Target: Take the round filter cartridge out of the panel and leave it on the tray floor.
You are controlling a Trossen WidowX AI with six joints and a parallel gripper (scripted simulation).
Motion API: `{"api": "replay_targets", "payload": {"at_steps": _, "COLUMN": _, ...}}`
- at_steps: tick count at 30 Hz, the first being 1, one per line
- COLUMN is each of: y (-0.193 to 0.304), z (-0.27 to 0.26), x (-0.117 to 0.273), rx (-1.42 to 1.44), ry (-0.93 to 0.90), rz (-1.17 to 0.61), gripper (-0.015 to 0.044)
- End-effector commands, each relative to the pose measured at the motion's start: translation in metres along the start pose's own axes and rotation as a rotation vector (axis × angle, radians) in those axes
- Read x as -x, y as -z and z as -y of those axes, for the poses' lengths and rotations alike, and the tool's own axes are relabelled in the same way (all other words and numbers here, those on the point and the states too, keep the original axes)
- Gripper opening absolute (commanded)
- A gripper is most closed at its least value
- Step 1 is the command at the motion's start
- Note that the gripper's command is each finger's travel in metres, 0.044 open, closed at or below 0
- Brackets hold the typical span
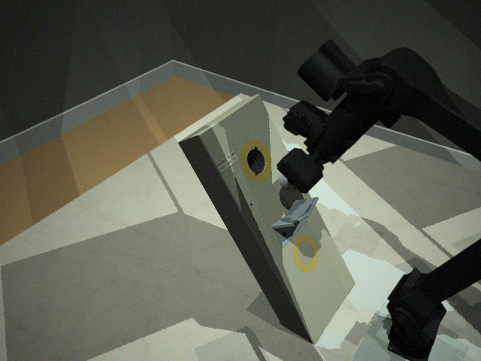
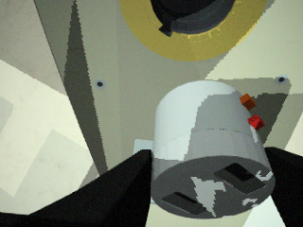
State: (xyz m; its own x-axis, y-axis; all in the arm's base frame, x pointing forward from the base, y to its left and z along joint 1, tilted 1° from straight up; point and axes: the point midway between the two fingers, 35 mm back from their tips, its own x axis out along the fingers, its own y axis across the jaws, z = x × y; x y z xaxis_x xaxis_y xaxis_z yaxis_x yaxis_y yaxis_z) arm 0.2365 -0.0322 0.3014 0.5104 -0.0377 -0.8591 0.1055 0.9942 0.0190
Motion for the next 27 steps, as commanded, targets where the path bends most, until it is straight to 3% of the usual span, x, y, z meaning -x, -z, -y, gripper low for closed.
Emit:
{"api": "replay_targets", "payload": {"at_steps": 1, "y": -0.002, "z": -0.001, "x": 0.019, "rx": 0.004, "ry": -0.005, "rz": 0.008, "gripper": 0.0}}
{"api": "replay_targets", "payload": {"at_steps": 6, "y": -0.001, "z": -0.001, "x": 0.036, "rx": 0.004, "ry": -0.005, "rz": 0.007, "gripper": 0.0}}
{"api": "replay_targets", "payload": {"at_steps": 27, "y": -0.003, "z": -0.053, "x": 0.026, "rx": -0.001, "ry": -0.008, "rz": -0.007, "gripper": 0.0}}
